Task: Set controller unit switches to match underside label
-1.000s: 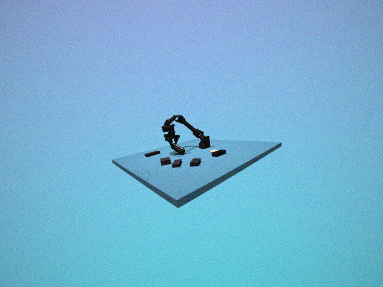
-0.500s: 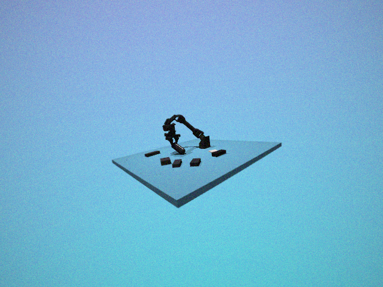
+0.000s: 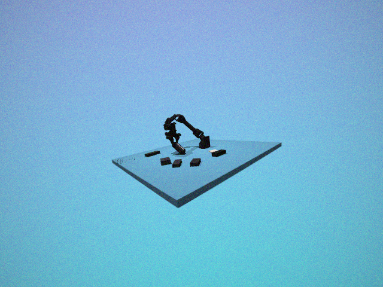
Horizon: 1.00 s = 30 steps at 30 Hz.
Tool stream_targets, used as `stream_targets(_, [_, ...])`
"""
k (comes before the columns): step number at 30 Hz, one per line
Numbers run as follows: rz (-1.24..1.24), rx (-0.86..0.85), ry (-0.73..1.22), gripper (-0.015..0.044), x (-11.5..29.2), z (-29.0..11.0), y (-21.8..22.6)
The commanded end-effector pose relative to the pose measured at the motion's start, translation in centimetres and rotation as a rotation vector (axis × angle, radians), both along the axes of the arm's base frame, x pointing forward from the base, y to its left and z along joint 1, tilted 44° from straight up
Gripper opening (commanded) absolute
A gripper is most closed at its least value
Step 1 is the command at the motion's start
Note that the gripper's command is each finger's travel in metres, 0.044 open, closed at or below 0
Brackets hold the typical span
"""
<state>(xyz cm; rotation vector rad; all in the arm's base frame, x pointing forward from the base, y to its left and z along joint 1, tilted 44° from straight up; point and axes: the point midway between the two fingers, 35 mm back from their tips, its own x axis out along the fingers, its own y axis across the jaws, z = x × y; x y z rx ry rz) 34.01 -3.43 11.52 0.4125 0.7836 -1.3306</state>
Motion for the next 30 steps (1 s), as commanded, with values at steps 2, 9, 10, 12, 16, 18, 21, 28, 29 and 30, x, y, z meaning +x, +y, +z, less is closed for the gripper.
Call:
stream_targets(2, [-0.001,0.017,0.000,0.0336,-0.1,-0.3,0.7])
stream_targets(9, [-0.001,0.017,0.000,0.0336,-0.3,-0.4,1.3])
stream_targets(10, [-0.001,0.017,0.000,0.0336,-0.3,-0.4,1.4])
stream_targets(12, [-0.001,0.018,0.000,0.0336,-0.3,-0.5,1.5])
stream_targets(16, [-0.001,0.018,0.000,0.0336,-0.4,-0.5,1.8])
stream_targets(18, [-0.001,0.018,0.001,0.0336,-0.4,-0.6,1.9])
stream_targets(21, [-0.001,0.018,0.001,0.0336,-0.5,-0.7,2.2])
stream_targets(28, [-0.001,0.018,0.001,0.0336,-0.7,-0.9,2.7])
stream_targets(29, [-0.001,0.018,0.001,0.0336,-0.7,-0.9,2.8])
stream_targets(30, [-0.001,0.018,0.001,0.0336,-0.7,-0.9,2.9])
